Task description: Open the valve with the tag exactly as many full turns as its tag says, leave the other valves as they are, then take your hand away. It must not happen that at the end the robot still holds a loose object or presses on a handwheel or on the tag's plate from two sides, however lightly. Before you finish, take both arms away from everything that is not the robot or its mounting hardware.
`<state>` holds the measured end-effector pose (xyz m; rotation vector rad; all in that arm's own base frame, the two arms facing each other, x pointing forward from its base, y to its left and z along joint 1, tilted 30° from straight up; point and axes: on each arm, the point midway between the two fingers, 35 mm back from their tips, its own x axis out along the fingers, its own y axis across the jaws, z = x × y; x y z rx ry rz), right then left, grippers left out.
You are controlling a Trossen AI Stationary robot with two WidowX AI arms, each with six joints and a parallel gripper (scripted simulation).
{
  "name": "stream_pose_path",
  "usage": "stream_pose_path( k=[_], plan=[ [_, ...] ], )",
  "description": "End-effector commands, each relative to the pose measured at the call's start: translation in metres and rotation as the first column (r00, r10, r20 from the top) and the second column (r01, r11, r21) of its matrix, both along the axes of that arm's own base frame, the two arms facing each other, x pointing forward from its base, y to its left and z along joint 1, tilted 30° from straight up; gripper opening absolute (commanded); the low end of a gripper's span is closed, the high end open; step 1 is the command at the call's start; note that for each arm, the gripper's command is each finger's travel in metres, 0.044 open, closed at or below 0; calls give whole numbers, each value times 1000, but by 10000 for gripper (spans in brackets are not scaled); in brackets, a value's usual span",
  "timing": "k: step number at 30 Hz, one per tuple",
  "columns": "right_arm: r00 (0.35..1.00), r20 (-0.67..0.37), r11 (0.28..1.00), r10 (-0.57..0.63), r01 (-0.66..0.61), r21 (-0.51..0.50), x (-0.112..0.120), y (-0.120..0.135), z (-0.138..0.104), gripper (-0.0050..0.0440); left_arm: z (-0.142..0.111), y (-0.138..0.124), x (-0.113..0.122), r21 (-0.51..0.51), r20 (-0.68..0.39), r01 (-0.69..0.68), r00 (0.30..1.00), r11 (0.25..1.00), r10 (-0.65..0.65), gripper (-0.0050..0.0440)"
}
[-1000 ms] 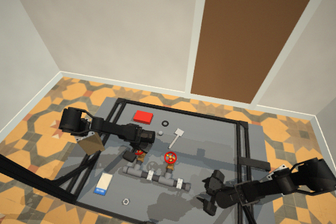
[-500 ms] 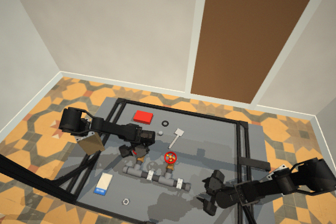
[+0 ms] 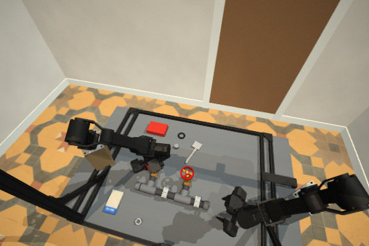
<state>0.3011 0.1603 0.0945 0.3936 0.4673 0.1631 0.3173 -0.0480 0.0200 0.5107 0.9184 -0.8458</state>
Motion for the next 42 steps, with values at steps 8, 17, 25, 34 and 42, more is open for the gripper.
stream_pose_path(
  k=[8,17,25,34,42],
  plan=[
    [1000,0,1000,0,0,0,0,0,0,400,0,0,0,1,0,-2,1000,1000,2,0],
    [1000,0,1000,0,0,0,0,0,0,400,0,0,0,-85,-137,-265,958,960,252,0],
    [1000,0,1000,0,0,0,0,0,0,400,0,0,0,-133,-369,-638,742,758,560,0],
    [1000,0,1000,0,0,0,0,0,0,400,0,0,0,-77,-582,-901,388,426,715,0],
    [1000,0,1000,0,0,0,0,0,0,400,0,0,0,62,-724,-996,-5,58,690,0]
  ],
)
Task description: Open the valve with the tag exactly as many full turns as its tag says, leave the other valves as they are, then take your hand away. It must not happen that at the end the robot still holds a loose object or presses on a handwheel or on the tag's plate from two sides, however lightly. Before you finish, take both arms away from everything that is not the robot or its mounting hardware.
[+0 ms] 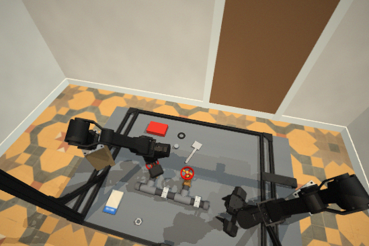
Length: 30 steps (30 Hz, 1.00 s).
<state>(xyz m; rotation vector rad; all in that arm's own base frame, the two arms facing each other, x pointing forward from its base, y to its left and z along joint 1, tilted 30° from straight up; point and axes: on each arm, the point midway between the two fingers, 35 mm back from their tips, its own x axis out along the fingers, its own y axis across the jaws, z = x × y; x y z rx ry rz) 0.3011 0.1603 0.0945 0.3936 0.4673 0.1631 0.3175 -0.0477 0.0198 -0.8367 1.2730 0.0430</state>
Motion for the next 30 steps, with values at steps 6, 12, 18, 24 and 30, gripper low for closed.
stream_pose_path(
  k=[6,12,18,24,30],
  plan=[
    [1000,0,1000,0,0,0,0,0,0,400,0,0,0,-36,-49,-99,994,994,97,48],
    [1000,0,1000,0,0,0,0,0,0,400,0,0,0,-36,-49,-99,994,994,97,192],
    [1000,0,1000,0,0,0,0,0,0,400,0,0,0,-36,-49,-99,994,994,97,336],
    [1000,0,1000,0,0,0,0,0,0,400,0,0,0,-36,-49,-99,994,994,97,400],
    [1000,0,1000,0,0,0,0,0,0,400,0,0,0,46,50,108,993,993,-110,400]
  ],
)
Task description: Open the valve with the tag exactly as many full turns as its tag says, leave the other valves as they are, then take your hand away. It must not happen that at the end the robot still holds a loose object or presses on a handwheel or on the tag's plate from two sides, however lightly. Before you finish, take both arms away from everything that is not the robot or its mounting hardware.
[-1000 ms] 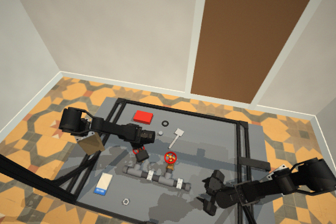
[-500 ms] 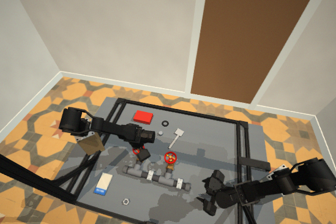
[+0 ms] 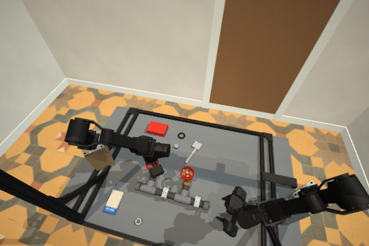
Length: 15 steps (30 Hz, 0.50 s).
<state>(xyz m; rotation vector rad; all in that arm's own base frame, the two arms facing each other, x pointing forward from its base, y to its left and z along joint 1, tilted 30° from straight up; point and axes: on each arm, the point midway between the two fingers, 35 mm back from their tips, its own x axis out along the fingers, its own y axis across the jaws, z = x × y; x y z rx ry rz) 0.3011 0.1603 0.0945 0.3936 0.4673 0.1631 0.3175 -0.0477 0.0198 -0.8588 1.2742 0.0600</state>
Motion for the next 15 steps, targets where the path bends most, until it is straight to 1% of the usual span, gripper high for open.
stream_pose_path(
  k=[1,4,6,8,10,15],
  plan=[
    [1000,0,1000,0,0,0,0,0,0,400,0,0,0,83,84,187,977,979,-194,400],
    [1000,0,1000,0,0,0,0,0,0,400,0,0,0,158,137,324,928,933,-345,400],
    [1000,0,1000,0,0,0,0,0,0,400,0,0,0,212,166,407,881,888,-443,400],
    [1000,0,1000,0,0,0,0,0,0,400,0,0,0,212,166,407,881,888,-443,400],
    [1000,0,1000,0,0,0,0,0,0,400,0,0,0,298,196,519,788,801,-583,400],
    [1000,0,1000,0,0,0,0,0,0,400,0,0,0,439,213,654,590,616,-779,400]
  ],
)
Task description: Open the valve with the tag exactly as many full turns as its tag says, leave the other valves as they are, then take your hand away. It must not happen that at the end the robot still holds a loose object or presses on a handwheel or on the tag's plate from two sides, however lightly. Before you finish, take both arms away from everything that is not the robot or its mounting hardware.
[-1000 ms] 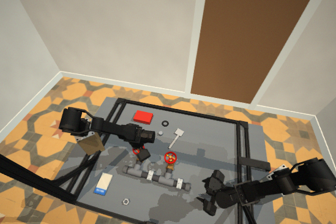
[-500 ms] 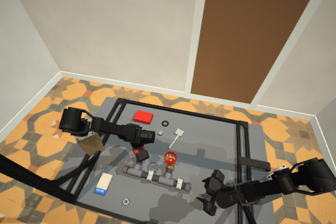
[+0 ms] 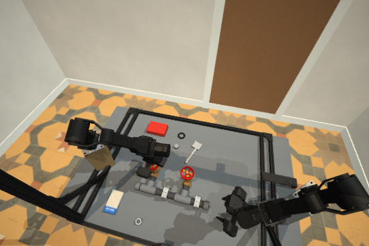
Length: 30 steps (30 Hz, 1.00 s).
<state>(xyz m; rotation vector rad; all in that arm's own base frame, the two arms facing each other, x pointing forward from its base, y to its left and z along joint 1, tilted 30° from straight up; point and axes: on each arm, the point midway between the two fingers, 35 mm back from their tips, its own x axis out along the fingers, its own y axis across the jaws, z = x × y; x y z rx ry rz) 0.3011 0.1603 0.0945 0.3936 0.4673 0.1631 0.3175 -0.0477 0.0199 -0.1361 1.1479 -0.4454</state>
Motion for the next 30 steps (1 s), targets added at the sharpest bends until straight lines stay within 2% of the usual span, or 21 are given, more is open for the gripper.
stream_pose_path(
  k=[1,4,8,10,12,17,24,28,30],
  plan=[
    [1000,0,1000,0,0,0,0,0,0,400,0,0,0,82,83,188,977,979,-195,400],
    [1000,0,1000,0,0,0,0,0,0,400,0,0,0,158,136,325,928,932,-347,400],
    [1000,0,1000,0,0,0,0,0,0,400,0,0,0,267,187,484,822,833,-537,400],
    [1000,0,1000,0,0,0,0,0,0,400,0,0,0,267,187,484,822,833,-537,400],
    [1000,0,1000,0,0,0,0,0,0,400,0,0,0,313,200,539,768,782,-609,400],
    [1000,0,1000,0,0,0,0,0,0,400,0,0,0,317,200,543,763,778,-614,400],
    [1000,0,1000,0,0,0,0,0,0,400,0,0,0,308,198,530,777,790,-598,232],
    [1000,0,1000,0,0,0,0,0,0,400,0,0,0,308,198,530,777,790,-598,232],
    [1000,0,1000,0,0,0,0,0,0,400,0,0,0,308,198,530,777,790,-598,184]
  ],
)
